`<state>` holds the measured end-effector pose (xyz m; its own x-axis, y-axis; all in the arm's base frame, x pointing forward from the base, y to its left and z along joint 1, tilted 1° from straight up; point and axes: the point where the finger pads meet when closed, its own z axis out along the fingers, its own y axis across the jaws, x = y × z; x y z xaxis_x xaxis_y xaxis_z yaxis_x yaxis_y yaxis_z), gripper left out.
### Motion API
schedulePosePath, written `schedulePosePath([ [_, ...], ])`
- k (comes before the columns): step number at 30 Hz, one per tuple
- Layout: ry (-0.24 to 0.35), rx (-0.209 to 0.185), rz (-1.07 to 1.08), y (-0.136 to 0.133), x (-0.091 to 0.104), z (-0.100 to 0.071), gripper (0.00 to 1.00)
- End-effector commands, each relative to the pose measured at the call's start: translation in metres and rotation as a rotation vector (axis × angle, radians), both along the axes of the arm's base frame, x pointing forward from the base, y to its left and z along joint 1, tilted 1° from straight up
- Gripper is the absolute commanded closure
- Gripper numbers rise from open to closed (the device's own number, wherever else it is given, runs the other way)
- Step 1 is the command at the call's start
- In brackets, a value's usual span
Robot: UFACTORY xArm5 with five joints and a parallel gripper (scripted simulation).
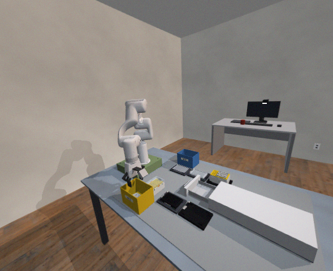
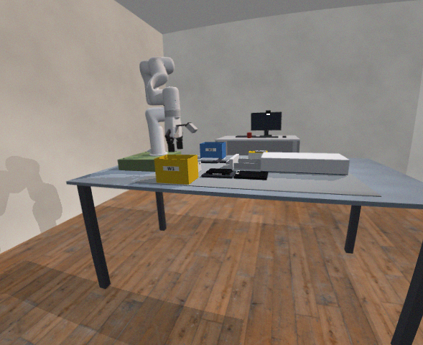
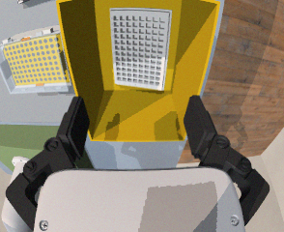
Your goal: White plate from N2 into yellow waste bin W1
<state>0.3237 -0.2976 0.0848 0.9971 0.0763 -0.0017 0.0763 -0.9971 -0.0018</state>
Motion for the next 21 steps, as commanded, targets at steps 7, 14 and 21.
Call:
schedulePosePath([
  [7,-0.003,-0.002,0.0,-0.0008,0.0009,0.0013,0.0],
  [14,-0.003,-0.002,0.0,-0.0008,0.0009,0.0013,0.0],
  [21,-0.003,-0.002,0.0,0.0038,0.0024,0.0025,0.0],
])
